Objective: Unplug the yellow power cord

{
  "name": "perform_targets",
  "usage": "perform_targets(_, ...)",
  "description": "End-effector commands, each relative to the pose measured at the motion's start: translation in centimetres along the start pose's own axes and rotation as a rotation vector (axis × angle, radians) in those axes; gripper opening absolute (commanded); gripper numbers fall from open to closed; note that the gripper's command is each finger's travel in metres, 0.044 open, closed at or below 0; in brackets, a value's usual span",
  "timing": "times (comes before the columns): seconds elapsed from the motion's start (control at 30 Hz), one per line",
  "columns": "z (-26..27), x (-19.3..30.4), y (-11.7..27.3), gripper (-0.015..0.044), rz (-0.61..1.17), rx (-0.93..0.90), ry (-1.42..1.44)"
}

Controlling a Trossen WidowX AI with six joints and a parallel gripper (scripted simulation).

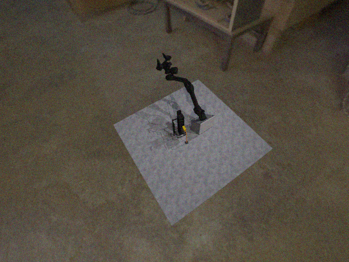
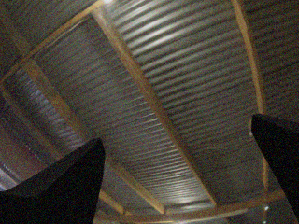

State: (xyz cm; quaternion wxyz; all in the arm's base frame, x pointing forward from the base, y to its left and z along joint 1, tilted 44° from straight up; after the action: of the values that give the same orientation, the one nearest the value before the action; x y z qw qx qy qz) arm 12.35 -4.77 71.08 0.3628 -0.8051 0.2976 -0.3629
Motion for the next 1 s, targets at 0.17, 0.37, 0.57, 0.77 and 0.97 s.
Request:
perform_targets(0.17, 1.5, 3.2, 0.5, 0.0243, 0.123, 0.060, -0.103)
perform_targets(0.37, 6.0, 8.9, 2.3, 0.0160, 0.337, 0.115, -0.324)
perform_targets(0.57, 12.2, 12.8, 4.1, 0.0160, 0.532, 0.114, -0.513)
perform_targets(0.77, 16.6, 13.7, 5.0, 0.0160, 0.621, 0.085, -0.713)
perform_targets(0.97, 24.8, 15.2, 7.6, 0.0160, 0.851, 0.030, -0.883)
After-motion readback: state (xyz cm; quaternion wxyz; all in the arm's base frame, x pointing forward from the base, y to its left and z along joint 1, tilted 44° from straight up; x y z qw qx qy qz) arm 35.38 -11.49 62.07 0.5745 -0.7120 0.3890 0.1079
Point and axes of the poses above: the point midway between the two fingers, 35 mm back from their tips, its own y axis back along the fingers, its own z axis across the jaws, x = y × z, the point moved 3 cm from there along y, back along the fingers, and after that the axes turned 14 degrees about -y, right-handed, at the moved point
